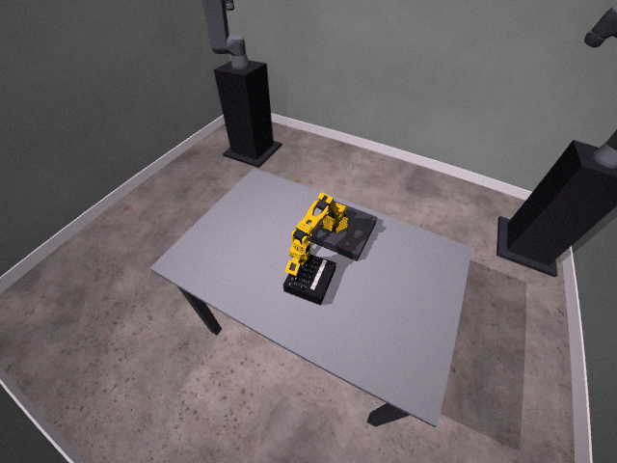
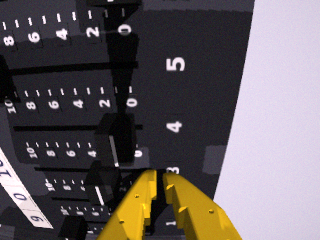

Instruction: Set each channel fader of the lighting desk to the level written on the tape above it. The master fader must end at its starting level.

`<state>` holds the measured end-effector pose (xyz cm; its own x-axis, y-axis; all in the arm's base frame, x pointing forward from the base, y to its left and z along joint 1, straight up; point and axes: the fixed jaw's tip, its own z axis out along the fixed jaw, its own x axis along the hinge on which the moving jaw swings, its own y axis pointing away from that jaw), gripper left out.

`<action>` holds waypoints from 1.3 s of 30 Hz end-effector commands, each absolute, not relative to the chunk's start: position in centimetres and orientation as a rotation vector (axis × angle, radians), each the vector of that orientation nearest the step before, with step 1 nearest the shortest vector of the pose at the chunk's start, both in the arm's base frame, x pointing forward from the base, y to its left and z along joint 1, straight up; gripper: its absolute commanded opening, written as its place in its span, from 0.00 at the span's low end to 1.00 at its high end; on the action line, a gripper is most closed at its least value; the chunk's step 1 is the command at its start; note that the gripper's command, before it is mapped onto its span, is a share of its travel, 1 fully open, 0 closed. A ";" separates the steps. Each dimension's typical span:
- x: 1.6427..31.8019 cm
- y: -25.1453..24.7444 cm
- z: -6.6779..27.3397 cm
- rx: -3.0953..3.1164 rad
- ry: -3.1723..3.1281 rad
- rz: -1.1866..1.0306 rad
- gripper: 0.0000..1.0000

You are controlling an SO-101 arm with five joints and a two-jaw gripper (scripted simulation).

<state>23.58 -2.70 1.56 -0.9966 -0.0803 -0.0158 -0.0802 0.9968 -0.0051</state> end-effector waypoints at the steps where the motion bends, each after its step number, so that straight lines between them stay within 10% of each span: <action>1: 23.4 -2.3 1.5 -0.126 3.138 0.000 0.00; 39: 23.6 -1.6 1.8 -0.126 3.138 0.000 0.00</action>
<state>23.48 -2.07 1.69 -0.9970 -0.0779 -0.0008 -0.0779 0.9970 -0.0028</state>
